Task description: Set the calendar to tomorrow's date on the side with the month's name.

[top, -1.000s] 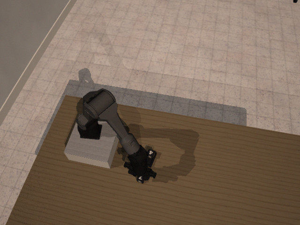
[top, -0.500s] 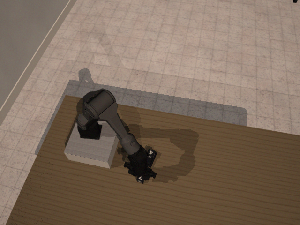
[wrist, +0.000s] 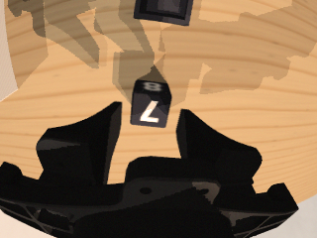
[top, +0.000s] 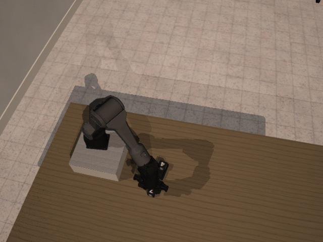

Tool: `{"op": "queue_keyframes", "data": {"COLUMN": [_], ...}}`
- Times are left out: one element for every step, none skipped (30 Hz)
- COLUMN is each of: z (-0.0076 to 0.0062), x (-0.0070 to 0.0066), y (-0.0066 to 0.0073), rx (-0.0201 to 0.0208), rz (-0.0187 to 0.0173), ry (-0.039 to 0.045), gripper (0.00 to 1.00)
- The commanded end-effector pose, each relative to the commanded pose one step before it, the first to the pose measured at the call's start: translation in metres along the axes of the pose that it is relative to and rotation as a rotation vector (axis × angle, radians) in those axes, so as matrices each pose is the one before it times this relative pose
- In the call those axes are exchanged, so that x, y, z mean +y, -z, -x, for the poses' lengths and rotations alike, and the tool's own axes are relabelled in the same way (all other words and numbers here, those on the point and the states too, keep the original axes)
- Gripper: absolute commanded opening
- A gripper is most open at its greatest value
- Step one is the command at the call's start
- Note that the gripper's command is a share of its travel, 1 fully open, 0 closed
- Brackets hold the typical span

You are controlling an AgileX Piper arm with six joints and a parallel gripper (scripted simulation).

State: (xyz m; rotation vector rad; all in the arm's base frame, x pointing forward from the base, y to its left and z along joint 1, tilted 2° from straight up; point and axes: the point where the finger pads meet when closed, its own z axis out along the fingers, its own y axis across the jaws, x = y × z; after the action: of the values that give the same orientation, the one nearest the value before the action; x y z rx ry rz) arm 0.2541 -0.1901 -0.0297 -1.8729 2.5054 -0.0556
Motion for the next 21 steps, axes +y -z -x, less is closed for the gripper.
{"op": "queue_keyframes", "data": {"z": [-0.00001, 0.0, 0.0, 0.0, 0.0, 0.0, 0.0, 0.0, 0.00001, 0.00002, 0.00002, 0.00003, 0.00002, 0.00001, 0.00002, 0.00003, 0.0, 0.0, -0.00019, 0.00012, 0.00013], "x": [0.00065, 0.0, 0.0, 0.0, 0.0, 0.0, 0.0, 0.0, 0.00002, 0.00006, 0.00007, 0.00007, 0.00005, 0.00004, 0.00005, 0.00007, 0.0, 0.0, -0.0005, 0.00031, 0.00036], "y": [-0.00101, 0.0, 0.0, 0.0, 0.0, 0.0, 0.0, -0.00002, -0.00013, -0.00034, -0.0005, -0.00051, -0.00068, -0.00086, -0.00105, -0.00123, 0.0, 0.0, -0.00117, -0.00165, -0.00178], "rx": [-0.00132, 0.0, 0.0, 0.0, 0.0, 0.0, 0.0, -0.00001, -0.00005, -0.00011, -0.00011, -0.00006, -0.00005, -0.00003, -0.00004, -0.00006, 0.0, 0.0, 0.00045, -0.00029, -0.00032], "rz": [0.00189, 0.0, 0.0, 0.0, 0.0, 0.0, 0.0, 0.00002, 0.00012, 0.0003, 0.00028, 0.00015, 0.00014, 0.00009, 0.00011, 0.00015, 0.0, 0.0, -0.00119, 0.00076, 0.00084], "ry": [-0.00081, 0.0, 0.0, 0.0, 0.0, 0.0, 0.0, 0.0, 0.0, 0.0, 0.0, 0.0, 0.0, 0.0, 0.0, 0.0, 0.0, 0.0, 0.00001, 0.0, 0.0], "gripper": [0.64, 0.64, 0.64, 0.64, 0.64, 0.64, 0.64, 0.64, 0.64, 0.64, 0.64, 0.64, 0.64, 0.64, 0.64, 0.64, 0.64, 0.64, 0.64, 0.64, 0.64]}}
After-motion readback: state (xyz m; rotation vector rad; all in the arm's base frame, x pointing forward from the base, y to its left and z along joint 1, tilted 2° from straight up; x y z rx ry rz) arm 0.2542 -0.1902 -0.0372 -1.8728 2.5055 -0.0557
